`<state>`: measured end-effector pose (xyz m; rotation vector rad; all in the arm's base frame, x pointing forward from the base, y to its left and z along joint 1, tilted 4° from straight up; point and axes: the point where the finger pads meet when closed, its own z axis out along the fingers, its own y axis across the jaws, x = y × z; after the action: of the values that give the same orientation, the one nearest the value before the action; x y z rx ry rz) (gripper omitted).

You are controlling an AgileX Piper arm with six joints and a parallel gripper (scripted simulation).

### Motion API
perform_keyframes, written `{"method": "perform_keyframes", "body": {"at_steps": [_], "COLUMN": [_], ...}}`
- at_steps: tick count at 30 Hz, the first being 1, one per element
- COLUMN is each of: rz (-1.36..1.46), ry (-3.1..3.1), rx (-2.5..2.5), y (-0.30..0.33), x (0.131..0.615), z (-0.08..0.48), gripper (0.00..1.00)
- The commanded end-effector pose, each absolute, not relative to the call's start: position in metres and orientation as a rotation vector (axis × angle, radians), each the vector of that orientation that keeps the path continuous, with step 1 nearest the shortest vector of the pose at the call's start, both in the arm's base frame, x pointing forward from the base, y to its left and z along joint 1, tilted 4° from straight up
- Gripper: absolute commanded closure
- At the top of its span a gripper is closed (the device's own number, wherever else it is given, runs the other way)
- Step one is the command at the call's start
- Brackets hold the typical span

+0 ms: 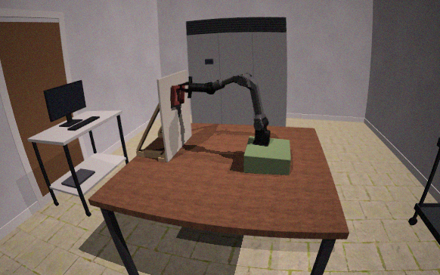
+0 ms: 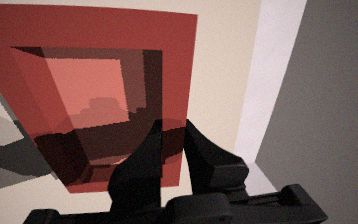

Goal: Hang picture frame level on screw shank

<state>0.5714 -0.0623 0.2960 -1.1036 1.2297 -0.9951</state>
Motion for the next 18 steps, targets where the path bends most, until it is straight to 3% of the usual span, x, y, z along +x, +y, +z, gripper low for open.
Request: {"method": "perform_keyframes", "body": {"at_steps": [1, 18], "rz": [-0.998, -0.999], "ry": [1.226, 1.224], "rx": [-1.101, -1.099], "y": [-0.0625, -0.0632], "x": [0.5718, 0.5713], "z": [0.2986, 0.3030], "gripper": [1.00, 1.00]}}
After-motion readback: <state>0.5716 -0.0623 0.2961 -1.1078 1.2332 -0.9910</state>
